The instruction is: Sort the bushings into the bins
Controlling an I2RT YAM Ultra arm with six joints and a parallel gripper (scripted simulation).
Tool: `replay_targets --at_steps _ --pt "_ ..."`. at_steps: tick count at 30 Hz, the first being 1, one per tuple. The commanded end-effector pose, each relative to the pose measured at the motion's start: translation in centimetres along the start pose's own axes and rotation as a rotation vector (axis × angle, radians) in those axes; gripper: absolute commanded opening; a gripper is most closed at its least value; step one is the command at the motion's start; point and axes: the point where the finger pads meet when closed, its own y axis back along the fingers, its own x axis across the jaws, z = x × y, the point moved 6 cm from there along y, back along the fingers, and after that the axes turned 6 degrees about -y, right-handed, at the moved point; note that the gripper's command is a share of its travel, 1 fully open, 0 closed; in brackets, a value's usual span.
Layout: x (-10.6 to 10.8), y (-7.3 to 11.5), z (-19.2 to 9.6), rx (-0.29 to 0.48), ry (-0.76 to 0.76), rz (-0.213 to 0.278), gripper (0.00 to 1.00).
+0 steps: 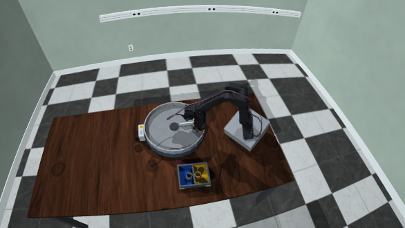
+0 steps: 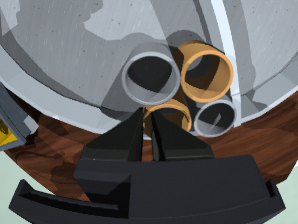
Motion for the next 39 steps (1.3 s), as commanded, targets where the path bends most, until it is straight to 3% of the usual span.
replay_targets --at_steps 1,6,14,28,39 --pt "-0.6 0.0 0.2 -0.019 -0.008 -0.022 0.00" --pt "-0.6 0.0 0.2 -0.020 -0.008 -0.022 0.00" --pt "-0.2 2.0 0.9 -0.045 0.005 -0.018 0.00" --pt "0.0 7.7 0.6 -0.044 0.006 -0.013 0.00" --pt "0.0 8.2 0.5 -0.043 0.006 -0.010 0.00"
